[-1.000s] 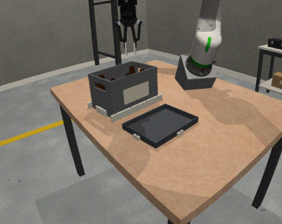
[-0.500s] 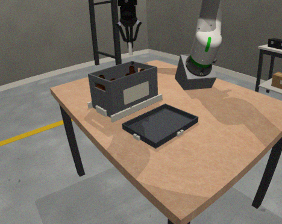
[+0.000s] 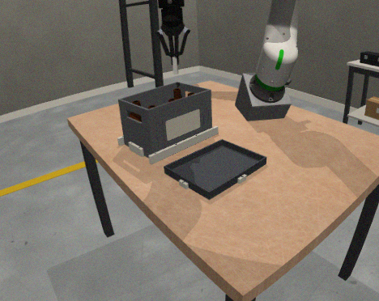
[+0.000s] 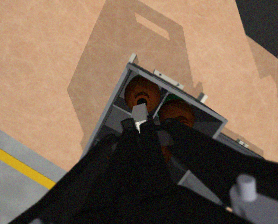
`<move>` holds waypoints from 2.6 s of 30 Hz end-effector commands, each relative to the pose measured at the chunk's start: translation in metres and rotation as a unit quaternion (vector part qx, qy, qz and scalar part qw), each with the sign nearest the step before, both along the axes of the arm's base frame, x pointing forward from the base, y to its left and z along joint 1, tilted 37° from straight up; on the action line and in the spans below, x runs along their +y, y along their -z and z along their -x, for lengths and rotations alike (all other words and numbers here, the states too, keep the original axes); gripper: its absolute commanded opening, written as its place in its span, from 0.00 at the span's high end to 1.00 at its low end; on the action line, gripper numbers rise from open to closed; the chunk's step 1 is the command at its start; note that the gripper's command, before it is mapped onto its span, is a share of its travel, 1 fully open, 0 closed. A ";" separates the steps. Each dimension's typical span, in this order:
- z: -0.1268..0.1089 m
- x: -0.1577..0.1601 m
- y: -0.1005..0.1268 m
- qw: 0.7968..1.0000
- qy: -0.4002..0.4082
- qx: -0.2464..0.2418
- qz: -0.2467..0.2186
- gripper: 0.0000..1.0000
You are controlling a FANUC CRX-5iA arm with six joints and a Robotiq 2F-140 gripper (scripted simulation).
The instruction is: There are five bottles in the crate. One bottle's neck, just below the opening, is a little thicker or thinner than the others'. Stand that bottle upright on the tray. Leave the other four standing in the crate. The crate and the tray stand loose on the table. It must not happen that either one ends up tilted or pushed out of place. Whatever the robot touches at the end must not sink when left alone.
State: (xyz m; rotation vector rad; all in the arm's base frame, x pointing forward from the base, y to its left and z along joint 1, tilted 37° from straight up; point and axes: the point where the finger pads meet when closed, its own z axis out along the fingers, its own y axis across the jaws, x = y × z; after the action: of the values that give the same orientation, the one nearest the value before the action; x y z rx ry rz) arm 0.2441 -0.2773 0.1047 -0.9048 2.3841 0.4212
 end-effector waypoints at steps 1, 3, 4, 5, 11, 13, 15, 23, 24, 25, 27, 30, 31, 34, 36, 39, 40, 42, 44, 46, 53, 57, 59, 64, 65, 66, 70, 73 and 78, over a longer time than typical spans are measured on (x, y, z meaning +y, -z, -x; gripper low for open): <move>0.000 -0.001 0.000 1.000 0.000 0.000 0.001 0.90; 0.000 0.000 -0.001 1.000 0.000 0.000 0.001 0.90; 0.000 0.000 -0.001 1.000 0.000 0.000 0.001 0.90; 0.000 0.005 -0.004 1.000 0.000 0.000 0.001 0.90; -0.002 0.060 -0.038 1.000 0.000 0.000 0.001 0.90; -0.002 0.073 -0.044 1.000 0.000 0.000 0.001 0.90; -0.002 0.074 -0.044 1.000 0.000 0.000 0.001 0.90; -0.002 0.074 -0.044 1.000 0.000 0.000 0.001 0.56; -0.002 0.074 -0.044 1.000 0.000 0.000 0.001 0.56; -0.002 0.074 -0.044 1.000 0.000 0.000 0.001 0.56; -0.002 0.074 -0.044 1.000 0.000 0.000 0.001 0.56; -0.002 0.074 -0.044 1.000 0.000 0.000 0.001 0.56; -0.002 0.074 -0.044 1.000 0.000 0.000 0.001 0.56; -0.002 0.074 -0.044 1.000 0.000 0.000 0.001 0.56; -0.002 0.074 -0.044 1.000 0.000 0.000 0.001 0.56; -0.002 0.074 -0.044 1.000 0.000 0.000 0.001 0.56; -0.002 0.074 -0.044 1.000 0.000 0.000 0.001 0.56; -0.002 0.074 -0.044 1.000 0.000 0.000 0.001 0.56; -0.002 0.074 -0.044 1.000 0.000 0.000 0.001 0.56; -0.002 0.074 -0.044 1.000 0.000 0.000 0.001 0.56; -0.002 0.074 -0.044 1.000 0.000 0.000 0.001 0.56; -0.002 0.074 -0.044 1.000 0.000 0.000 0.001 0.56; -0.002 0.074 -0.044 1.000 0.000 0.000 0.001 0.56; -0.002 0.075 -0.043 1.000 0.000 0.000 0.001 0.56; -0.003 0.075 -0.043 1.000 0.000 0.000 0.001 0.56; -0.003 0.075 -0.042 1.000 0.000 0.000 0.001 0.56; -0.004 0.076 -0.040 1.000 0.000 0.000 0.001 0.56; -0.004 0.077 -0.039 1.000 0.000 0.000 0.001 0.56; -0.006 0.079 -0.035 1.000 0.000 0.000 0.001 0.56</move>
State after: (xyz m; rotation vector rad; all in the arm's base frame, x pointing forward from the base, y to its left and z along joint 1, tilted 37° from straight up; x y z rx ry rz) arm 0.2498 -0.1982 0.1409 -0.9049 2.3842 0.4211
